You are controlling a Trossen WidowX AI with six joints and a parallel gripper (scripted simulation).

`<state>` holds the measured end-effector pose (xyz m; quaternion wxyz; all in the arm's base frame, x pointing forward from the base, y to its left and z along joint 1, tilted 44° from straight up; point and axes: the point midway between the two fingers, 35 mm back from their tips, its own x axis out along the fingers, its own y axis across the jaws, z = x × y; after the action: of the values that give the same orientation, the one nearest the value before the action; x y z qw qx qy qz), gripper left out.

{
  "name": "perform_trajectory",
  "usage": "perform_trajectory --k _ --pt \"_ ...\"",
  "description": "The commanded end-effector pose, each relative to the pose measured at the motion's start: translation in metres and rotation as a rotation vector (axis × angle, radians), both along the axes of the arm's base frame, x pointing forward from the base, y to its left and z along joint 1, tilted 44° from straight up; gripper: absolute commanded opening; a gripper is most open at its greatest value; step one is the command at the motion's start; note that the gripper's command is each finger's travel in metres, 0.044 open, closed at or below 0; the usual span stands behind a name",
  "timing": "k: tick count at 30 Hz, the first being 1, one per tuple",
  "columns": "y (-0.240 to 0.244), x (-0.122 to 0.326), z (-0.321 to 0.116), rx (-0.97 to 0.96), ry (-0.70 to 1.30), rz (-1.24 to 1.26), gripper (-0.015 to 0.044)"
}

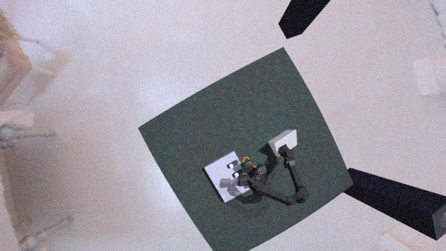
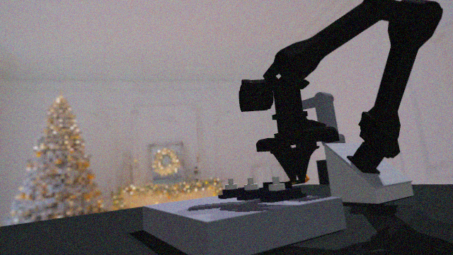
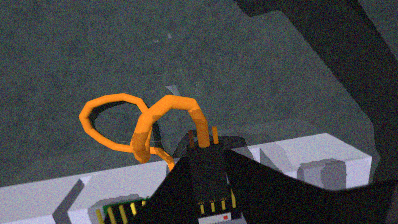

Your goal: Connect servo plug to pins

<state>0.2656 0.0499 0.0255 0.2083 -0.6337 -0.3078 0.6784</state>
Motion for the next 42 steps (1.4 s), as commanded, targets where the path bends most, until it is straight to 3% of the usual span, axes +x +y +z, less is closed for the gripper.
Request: perform_trajectory --k 1,16,25,33,42 --pt "0.0 0.004 0.002 0.004 -0.002 -0.004 0.0" --pt "0.002 0.013 0.003 0.004 -0.003 -0.004 0.0" --pt "0.0 0.009 0.002 0.003 -0.003 -0.004 0.0236" --pt "-0.039 0.015 0.043 0.001 -0.002 -0.004 0.044" --pt "-0.039 0.015 0.043 0.001 -0.002 -0.004 0.044"
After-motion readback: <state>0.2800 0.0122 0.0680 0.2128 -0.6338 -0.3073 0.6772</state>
